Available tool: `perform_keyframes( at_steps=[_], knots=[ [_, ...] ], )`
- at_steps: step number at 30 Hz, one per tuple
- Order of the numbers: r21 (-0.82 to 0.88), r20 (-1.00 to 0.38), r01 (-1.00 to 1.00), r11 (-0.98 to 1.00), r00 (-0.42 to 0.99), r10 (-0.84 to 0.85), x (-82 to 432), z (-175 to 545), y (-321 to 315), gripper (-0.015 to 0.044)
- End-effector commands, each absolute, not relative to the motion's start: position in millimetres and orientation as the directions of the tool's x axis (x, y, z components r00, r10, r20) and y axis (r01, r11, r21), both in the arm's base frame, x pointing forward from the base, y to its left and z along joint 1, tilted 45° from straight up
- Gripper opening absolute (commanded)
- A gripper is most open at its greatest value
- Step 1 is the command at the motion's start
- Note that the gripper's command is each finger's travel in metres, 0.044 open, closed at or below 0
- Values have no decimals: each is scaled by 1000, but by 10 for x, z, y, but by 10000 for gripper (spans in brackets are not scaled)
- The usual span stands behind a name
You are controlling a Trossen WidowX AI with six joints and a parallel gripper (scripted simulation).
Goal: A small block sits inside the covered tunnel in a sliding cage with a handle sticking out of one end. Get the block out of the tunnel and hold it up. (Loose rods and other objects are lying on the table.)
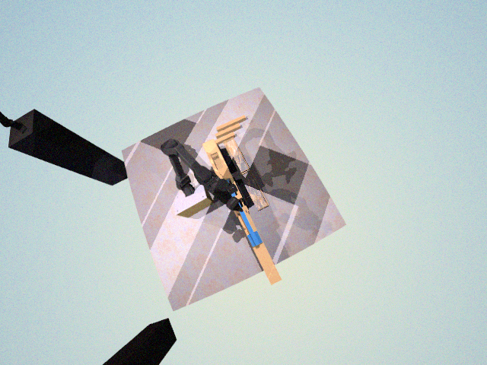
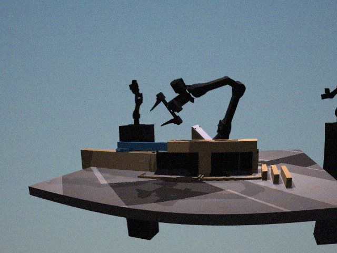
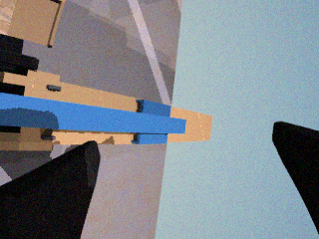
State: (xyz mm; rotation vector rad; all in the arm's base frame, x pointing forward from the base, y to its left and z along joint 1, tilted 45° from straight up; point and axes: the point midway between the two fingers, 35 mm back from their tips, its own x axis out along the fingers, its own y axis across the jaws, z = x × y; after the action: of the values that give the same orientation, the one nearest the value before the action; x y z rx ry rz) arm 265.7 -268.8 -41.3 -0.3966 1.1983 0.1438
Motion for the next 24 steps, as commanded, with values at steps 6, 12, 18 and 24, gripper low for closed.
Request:
perform_keyframes(
  at_steps=[6,12,18,24],
  knots=[
    [272,-820,-251,929,445,360,2901,353,-1356,440],
    [620,-657,-178,765,416,629,2791,989,-490,440],
    [825,-498,-77,560,369,785,2589,1498,79,440],
    [825,-498,-77,560,369,785,2589,1498,79,440]
  ],
)
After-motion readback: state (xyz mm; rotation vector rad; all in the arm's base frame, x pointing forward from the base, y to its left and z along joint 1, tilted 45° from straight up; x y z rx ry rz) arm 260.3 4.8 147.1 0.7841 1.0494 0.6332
